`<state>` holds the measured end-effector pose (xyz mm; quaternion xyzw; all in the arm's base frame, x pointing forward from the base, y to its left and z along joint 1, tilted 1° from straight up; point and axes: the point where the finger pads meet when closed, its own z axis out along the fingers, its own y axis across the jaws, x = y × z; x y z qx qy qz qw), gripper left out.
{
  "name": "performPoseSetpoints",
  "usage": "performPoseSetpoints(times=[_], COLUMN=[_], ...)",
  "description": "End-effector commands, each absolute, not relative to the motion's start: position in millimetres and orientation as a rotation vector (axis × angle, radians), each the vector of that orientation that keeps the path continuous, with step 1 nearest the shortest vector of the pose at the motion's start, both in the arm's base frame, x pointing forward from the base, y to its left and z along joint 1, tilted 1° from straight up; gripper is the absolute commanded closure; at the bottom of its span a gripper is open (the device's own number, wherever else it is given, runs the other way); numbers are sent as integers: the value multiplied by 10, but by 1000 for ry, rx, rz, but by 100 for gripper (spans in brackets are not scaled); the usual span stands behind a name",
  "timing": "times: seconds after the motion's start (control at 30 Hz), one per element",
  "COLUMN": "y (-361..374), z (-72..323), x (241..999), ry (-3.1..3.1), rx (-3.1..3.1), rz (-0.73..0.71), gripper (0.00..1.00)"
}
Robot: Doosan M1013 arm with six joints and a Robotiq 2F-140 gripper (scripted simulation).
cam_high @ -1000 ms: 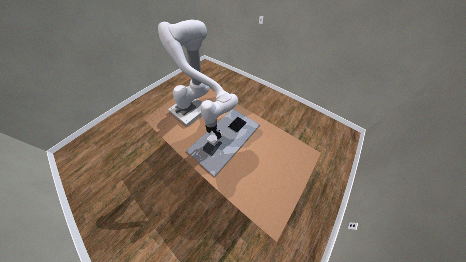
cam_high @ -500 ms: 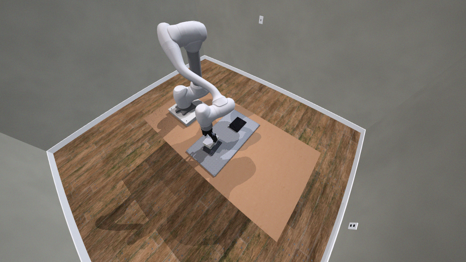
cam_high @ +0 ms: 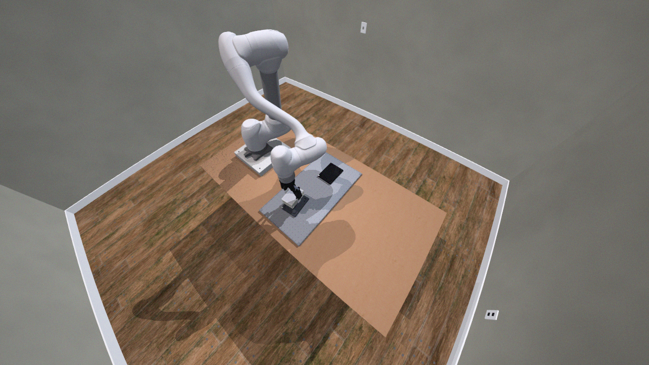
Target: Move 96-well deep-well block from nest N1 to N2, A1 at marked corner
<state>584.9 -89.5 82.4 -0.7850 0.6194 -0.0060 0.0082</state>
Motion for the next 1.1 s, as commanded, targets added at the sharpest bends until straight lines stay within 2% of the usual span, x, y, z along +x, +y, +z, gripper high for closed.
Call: performPoseSetpoints(times=[0.0, 0.7, 1.07], y=[-894, -889, -887], z=[825, 825, 642], x=[5849, 5849, 5853], ry=[1936, 1936, 1936], rx=[-2453, -2453, -2453], rz=[-19, -19, -19], gripper=[100, 100, 100])
